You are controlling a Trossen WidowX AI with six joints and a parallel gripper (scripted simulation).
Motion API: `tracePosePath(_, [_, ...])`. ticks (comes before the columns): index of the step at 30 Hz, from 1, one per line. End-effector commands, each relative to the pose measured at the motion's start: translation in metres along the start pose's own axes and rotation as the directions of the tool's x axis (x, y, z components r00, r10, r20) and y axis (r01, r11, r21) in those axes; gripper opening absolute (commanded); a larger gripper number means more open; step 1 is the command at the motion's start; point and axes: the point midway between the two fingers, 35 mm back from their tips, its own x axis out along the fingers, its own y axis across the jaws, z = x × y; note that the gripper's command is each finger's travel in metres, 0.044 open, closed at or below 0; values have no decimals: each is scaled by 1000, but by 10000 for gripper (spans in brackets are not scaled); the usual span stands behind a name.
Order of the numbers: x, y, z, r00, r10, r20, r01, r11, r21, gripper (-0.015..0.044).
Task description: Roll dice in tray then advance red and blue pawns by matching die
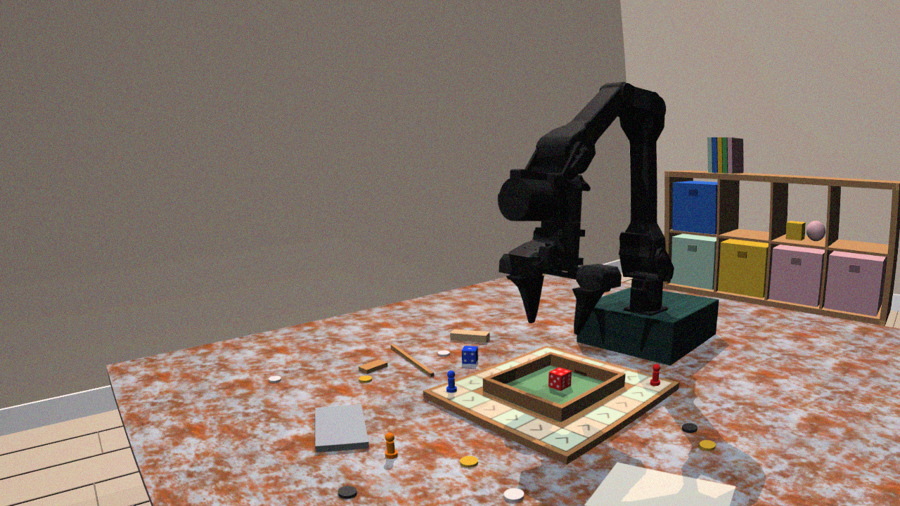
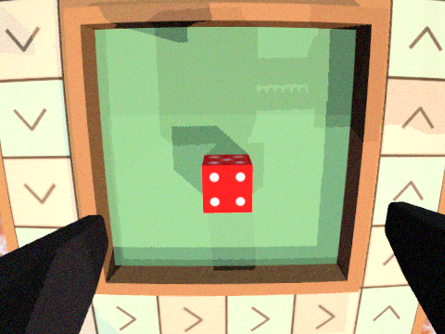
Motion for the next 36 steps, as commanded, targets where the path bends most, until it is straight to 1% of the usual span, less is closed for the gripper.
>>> tracePosePath(1, [4, -29, 7, 1000, -11, -10, 10, 997, -82, 335])
tracePosePath(3, [9, -57, 10, 1000, -18, -24, 14, 986, -169, 282])
tracePosePath(4, [11, -72, 11, 999, -21, -31, 14, 977, -212, 275])
tracePosePath(8, [22, -132, 5, 998, -25, -61, 0, 925, -379, 275])
tracePosePath(16, [36, -207, -23, 995, -14, -97, -44, 819, -573, 275])
tracePosePath(25, [38, -209, -23, 995, -12, -99, -48, 809, -586, 275])
tracePosePath(28, [51, -209, -25, 995, -12, -99, -48, 809, -586, 275])
tracePosePath(31, [51, -209, -25, 995, -12, -99, -48, 809, -586, 275])
tracePosePath(34, [65, -209, -26, 995, -12, -99, -48, 809, -586, 275])
tracePosePath(36, [66, -209, -27, 995, -12, -99, -48, 809, -586, 275])
